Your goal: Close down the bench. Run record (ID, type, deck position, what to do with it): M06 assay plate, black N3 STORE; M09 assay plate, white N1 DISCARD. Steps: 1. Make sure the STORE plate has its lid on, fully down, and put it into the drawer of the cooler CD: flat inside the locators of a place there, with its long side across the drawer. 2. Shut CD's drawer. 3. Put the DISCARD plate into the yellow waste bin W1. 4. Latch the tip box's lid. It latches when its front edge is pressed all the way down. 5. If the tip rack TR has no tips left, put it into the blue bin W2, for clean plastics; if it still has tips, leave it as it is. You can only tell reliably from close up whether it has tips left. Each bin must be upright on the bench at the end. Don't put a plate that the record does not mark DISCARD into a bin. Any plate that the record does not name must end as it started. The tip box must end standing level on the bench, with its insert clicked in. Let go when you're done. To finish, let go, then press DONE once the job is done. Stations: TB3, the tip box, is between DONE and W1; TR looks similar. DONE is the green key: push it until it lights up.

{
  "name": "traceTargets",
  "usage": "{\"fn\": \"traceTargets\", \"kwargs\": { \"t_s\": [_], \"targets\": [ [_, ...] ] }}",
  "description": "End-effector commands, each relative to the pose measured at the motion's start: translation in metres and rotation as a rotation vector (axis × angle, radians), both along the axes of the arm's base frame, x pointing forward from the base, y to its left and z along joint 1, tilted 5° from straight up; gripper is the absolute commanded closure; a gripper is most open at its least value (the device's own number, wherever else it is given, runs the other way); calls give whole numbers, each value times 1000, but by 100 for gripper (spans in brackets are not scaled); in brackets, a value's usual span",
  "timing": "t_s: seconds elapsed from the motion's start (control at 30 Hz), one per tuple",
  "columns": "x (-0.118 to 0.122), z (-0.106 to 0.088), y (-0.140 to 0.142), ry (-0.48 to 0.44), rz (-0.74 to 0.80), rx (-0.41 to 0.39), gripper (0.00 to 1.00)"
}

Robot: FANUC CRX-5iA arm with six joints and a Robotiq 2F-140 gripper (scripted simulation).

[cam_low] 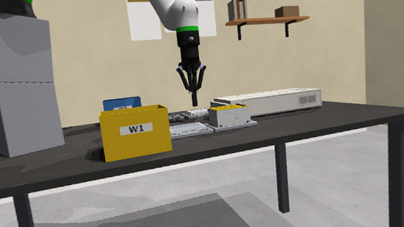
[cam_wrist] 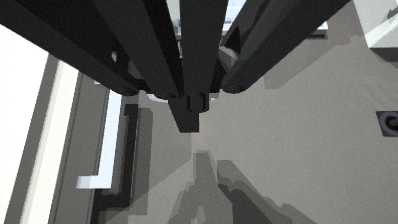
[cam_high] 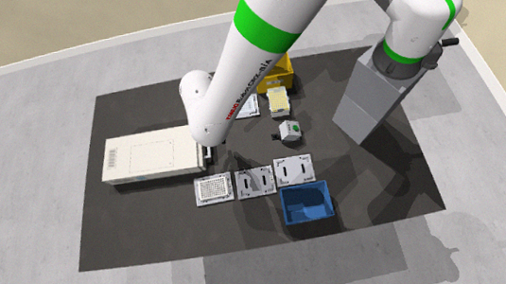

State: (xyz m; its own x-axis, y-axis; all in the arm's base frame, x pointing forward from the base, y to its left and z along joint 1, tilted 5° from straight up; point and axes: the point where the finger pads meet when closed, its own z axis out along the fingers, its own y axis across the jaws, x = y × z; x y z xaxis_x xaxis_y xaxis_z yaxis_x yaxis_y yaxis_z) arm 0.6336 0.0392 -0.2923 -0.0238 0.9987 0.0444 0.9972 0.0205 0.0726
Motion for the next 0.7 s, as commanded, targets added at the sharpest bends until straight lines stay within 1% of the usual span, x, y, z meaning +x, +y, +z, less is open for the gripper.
{"fn": "traceTargets", "kwargs": {
  "t_s": [0.0,0.67],
  "targets": [
    [1,6,0,-2,0,0,90],
    [-1,30,-1,-2,0,0,90]
  ]
}}
